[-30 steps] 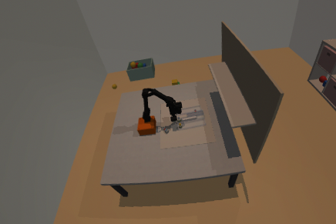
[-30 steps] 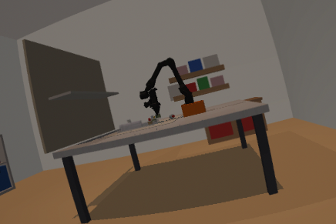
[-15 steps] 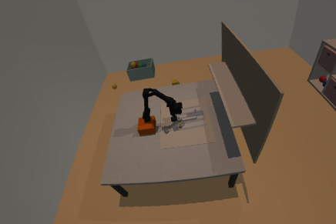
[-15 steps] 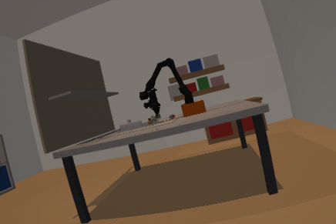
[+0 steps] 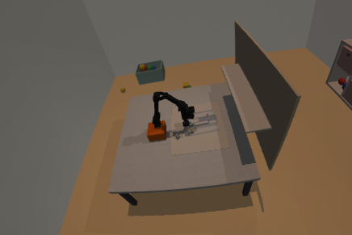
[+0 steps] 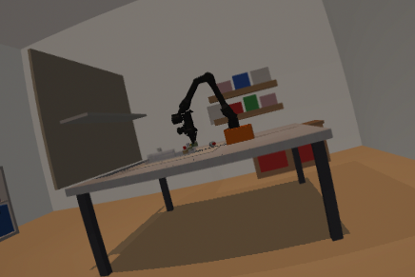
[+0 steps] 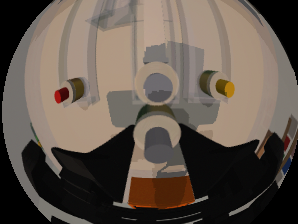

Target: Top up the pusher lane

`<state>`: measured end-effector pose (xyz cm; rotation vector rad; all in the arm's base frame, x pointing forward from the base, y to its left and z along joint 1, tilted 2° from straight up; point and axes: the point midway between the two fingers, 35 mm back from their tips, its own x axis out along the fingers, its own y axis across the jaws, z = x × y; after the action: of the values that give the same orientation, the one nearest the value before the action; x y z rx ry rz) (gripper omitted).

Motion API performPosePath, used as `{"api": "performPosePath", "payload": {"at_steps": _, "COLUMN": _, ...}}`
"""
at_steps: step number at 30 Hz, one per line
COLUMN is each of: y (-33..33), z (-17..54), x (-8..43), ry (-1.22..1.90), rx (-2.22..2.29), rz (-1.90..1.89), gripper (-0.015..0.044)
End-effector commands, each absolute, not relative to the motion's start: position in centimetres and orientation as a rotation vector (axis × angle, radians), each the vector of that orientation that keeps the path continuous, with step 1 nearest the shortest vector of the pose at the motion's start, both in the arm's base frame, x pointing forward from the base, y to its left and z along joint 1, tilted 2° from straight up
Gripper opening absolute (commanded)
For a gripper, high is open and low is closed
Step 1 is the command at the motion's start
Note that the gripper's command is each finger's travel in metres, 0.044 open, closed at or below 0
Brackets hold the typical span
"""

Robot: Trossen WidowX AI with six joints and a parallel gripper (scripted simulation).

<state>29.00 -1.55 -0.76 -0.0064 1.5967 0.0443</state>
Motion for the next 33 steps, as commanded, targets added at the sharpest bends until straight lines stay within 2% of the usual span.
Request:
{"api": "performPosePath", "payload": {"at_steps": 1, "y": -1.6, "z": -0.5, "x": 29.7, "ry": 1.581, "rx": -0.010, "rz": 0.042, "gripper": 0.0000}}
{"api": "performPosePath", "payload": {"at_steps": 33, "y": -1.6, "z": -0.5, "x": 31.2, "ry": 1.580, "rx": -0.010, "rz": 0.042, "gripper": 0.0000}}
